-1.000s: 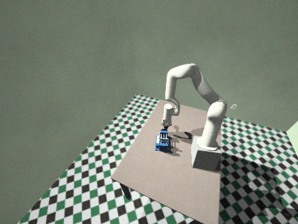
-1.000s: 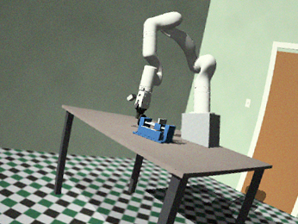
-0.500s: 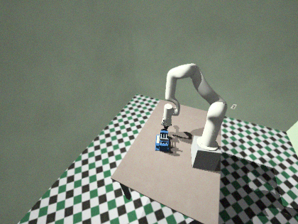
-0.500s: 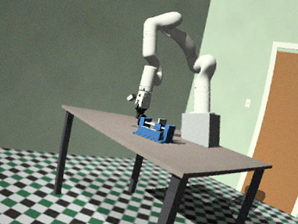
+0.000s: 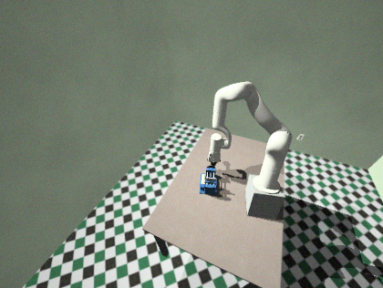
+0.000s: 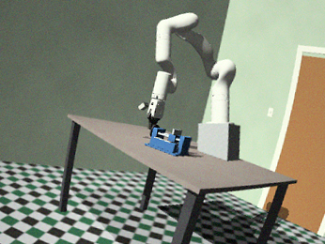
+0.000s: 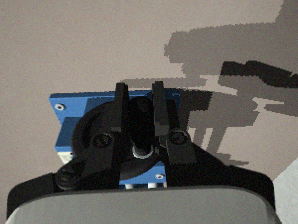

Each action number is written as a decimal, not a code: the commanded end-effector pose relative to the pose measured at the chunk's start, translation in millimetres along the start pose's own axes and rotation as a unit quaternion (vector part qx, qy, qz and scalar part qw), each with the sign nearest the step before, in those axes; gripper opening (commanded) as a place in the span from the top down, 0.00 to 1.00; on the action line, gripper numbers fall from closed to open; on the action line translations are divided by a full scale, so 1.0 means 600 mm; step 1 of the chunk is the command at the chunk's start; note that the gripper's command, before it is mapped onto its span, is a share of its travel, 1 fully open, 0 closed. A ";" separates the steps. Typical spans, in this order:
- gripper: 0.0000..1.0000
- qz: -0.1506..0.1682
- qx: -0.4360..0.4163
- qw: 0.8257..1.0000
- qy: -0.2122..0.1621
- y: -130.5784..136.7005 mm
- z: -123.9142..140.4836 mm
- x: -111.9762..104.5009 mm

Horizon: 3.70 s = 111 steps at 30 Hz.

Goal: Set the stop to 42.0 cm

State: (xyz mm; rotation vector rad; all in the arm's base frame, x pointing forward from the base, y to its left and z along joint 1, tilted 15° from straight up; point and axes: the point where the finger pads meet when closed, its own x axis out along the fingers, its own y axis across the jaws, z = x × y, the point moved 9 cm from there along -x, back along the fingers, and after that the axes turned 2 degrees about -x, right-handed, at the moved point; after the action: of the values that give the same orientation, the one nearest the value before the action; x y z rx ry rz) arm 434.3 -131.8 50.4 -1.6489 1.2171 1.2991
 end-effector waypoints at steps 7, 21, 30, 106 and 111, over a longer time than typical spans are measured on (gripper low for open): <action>0.94 0.000 0.000 1.000 0.000 -0.001 0.000 -0.001; 0.94 0.000 0.000 1.000 0.000 -0.001 0.000 -0.001; 0.94 0.000 0.000 1.000 0.000 -0.003 0.000 -0.002; 0.94 0.000 0.000 1.000 0.000 -0.078 -0.003 0.030; 0.94 0.000 0.000 1.000 0.000 -0.077 -0.003 0.038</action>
State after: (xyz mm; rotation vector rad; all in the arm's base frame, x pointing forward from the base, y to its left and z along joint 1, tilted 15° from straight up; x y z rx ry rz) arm 480.1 -123.7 30.5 -1.6485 1.2166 1.2998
